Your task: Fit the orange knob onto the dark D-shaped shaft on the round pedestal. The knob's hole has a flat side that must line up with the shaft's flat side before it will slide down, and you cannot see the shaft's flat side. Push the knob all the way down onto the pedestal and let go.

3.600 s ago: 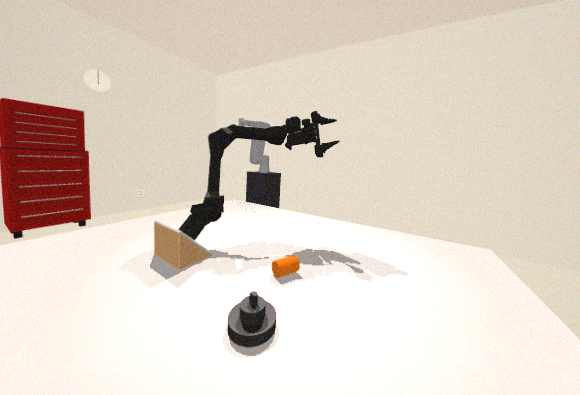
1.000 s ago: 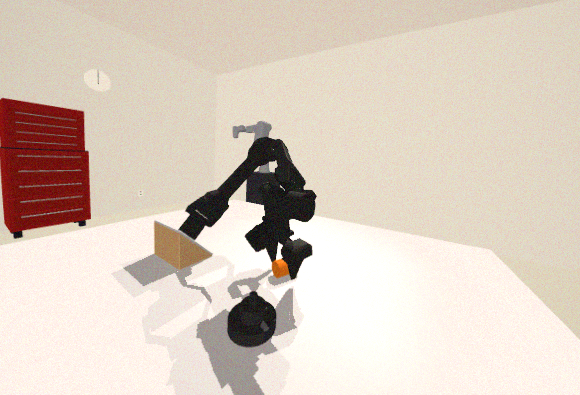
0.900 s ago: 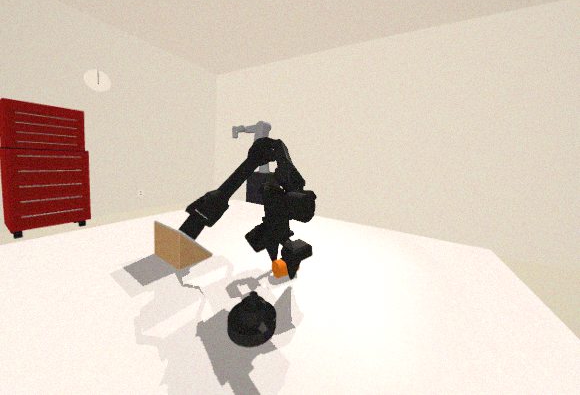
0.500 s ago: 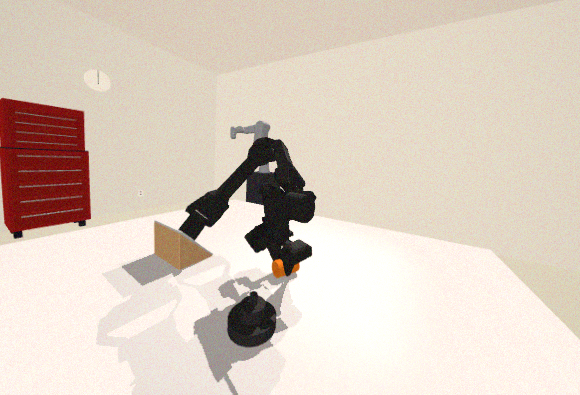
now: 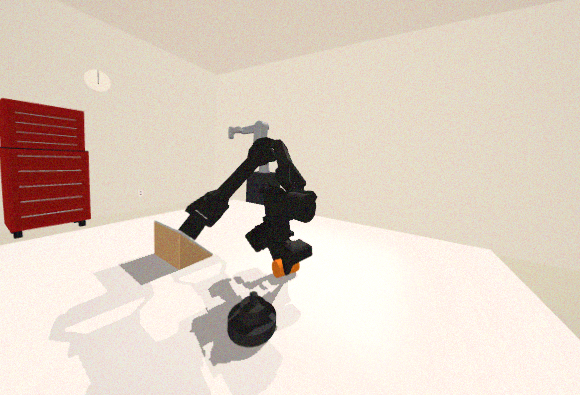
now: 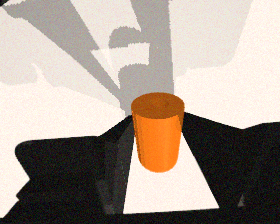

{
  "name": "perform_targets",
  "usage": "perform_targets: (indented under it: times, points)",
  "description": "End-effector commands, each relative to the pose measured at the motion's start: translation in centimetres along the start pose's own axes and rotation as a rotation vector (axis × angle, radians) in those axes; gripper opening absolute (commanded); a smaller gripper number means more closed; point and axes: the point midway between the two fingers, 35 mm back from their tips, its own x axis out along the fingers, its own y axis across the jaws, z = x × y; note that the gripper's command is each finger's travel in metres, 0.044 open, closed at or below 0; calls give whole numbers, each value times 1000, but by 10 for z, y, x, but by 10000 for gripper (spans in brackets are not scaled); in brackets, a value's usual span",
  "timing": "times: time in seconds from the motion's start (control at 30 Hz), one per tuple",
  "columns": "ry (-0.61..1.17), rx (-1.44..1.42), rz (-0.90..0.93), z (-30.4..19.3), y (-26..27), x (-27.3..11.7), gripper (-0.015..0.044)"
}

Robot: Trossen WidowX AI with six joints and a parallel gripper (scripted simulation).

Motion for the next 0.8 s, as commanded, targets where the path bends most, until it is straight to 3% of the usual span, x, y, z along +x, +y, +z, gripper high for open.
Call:
perform_targets:
  times: [0.0,0.77]
  points:
    - [-51,-2,0,-3,0,-2,179]
    - [-466,-4,1,-28,0,-11,179]
